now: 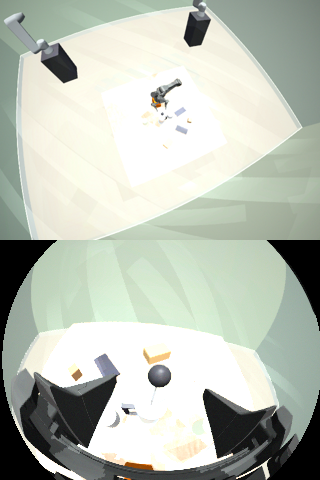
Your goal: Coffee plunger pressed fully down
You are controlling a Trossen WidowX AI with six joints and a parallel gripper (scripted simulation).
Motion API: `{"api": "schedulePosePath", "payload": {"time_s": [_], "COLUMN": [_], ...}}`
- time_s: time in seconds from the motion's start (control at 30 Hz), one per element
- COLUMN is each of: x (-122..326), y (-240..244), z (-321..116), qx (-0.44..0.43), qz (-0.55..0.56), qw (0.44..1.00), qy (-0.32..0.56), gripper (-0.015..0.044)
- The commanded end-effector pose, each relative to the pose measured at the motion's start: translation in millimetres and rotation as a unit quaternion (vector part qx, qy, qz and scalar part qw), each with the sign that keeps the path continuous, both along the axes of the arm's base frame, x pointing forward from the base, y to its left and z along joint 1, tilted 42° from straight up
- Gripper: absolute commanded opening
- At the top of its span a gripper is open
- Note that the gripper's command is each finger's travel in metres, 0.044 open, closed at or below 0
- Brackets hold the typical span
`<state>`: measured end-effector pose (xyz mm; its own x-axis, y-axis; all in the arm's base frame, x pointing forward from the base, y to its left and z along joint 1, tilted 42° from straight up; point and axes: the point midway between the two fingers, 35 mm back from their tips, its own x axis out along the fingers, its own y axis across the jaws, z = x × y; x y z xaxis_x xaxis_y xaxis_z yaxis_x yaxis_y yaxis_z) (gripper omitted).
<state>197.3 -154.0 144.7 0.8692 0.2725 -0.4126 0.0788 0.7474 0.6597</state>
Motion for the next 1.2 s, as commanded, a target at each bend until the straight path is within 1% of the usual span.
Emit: {"api": "schedulePosePath", "payload": {"time_s": [0.0, 0.87, 1.17], "x": [1.9, 35.5, 35.5], "y": [2.9, 13.7, 13.7], "z": [-2.6, -17.1, -17.1], "qx": [0.003, 0.003, 0.003], "qz": [0.0, -0.001, -0.001], "qw": [1.0, 1.0, 1.0], "qy": [-0.001, -0.003, -0.003], "gripper": [0.044, 0.044, 0.0204]}}
